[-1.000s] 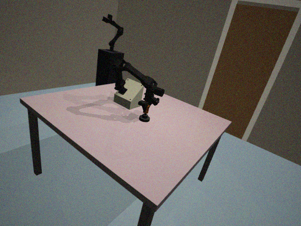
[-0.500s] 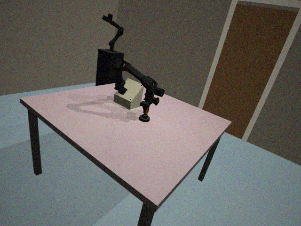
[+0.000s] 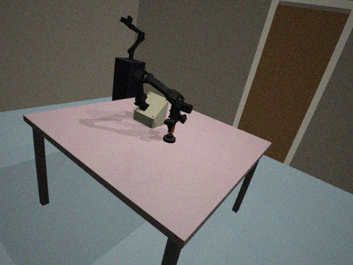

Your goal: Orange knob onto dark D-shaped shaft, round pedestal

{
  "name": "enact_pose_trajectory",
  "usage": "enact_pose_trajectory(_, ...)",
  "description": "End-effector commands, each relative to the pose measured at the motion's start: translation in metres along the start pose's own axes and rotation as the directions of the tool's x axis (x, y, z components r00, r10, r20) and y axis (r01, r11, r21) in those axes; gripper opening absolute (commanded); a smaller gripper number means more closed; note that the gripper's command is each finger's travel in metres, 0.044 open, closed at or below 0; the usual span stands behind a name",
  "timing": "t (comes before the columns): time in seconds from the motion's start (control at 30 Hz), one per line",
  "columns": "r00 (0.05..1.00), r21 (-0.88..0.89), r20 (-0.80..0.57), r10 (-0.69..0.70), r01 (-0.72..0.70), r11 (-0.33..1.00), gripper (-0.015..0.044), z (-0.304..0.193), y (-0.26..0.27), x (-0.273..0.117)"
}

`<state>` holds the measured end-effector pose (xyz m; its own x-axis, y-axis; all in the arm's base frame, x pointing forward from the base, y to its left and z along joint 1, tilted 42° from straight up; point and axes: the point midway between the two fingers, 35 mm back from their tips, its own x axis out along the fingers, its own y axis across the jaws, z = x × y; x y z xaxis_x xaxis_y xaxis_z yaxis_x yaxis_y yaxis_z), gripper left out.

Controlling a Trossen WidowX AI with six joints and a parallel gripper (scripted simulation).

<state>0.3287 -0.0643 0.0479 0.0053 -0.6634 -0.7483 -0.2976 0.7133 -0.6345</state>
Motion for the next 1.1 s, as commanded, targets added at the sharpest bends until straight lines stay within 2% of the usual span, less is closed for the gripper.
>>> enact_pose_trajectory(0.0,1.000,-0.004,0.001,-0.004,0.004,1.000,0.0000,0.0004,-0.0007,-0.0030)
enact_pose_trajectory(0.17,1.000,-0.029,0.001,-0.003,0.004,1.000,0.0000,0.0010,-0.0015,-0.0049)
enact_pose_trajectory(0.37,1.000,-0.211,0.001,-0.004,0.004,0.977,0.0000,0.0024,-0.0017,-0.0045)
enact_pose_trajectory(1.07,1.000,-0.211,0.001,-0.004,0.004,0.977,0.0000,0.0007,-0.0014,0.0003)
